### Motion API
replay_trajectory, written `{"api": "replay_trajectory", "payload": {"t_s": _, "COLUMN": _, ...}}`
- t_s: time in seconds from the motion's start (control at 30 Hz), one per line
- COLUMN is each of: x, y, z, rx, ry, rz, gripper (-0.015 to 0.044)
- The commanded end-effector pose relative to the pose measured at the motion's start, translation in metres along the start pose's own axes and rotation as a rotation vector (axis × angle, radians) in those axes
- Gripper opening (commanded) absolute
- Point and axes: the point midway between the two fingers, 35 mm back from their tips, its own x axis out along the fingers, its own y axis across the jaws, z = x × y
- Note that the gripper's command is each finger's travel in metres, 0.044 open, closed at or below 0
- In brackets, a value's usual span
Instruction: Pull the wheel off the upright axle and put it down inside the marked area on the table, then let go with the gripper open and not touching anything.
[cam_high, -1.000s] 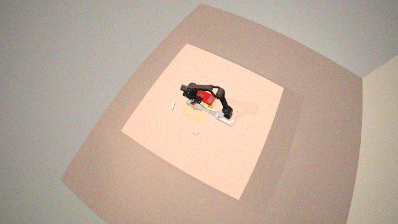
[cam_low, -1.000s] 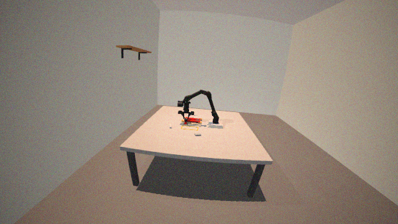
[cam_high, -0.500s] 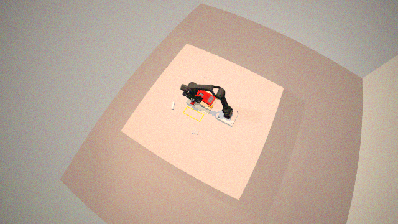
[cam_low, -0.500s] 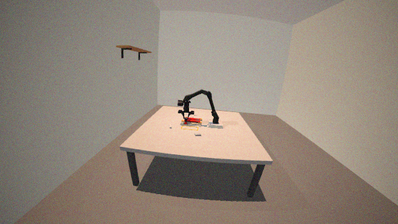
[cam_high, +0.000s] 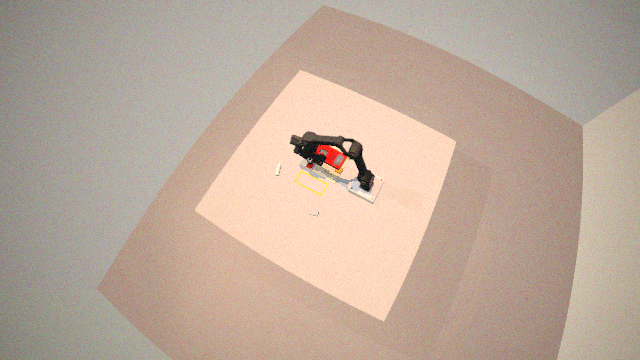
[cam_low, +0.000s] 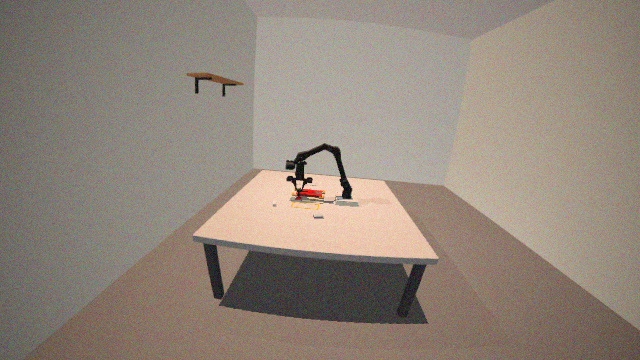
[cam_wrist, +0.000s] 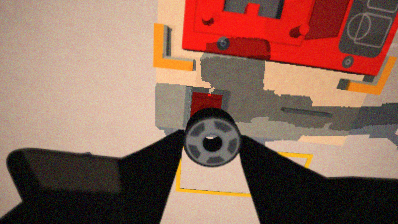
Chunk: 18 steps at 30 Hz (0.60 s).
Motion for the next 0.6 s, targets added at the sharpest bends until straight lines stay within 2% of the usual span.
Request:
{"api": "replay_trajectory", "payload": {"t_s": 0.0, "x": -0.011, "y": 0.002, "z": 0.000, "rx": 0.002, "ry": 0.000, "rz": 0.008, "gripper": 0.0000}}
{"api": "replay_trajectory", "payload": {"t_s": 0.17, "x": -0.034, "y": -0.001, "z": 0.000, "rx": 0.002, "ry": 0.000, "rz": 0.008, "gripper": 0.0000}}
{"api": "replay_trajectory", "payload": {"t_s": 0.3, "x": -0.026, "y": -0.003, "z": -0.004, "rx": 0.000, "ry": 0.000, "rz": 0.000, "gripper": 0.0000}}
{"api": "replay_trajectory", "payload": {"t_s": 0.57, "x": -0.030, "y": -0.023, "z": -0.045, "rx": 0.001, "ry": 0.004, "rz": 0.001, "gripper": 0.0000}}
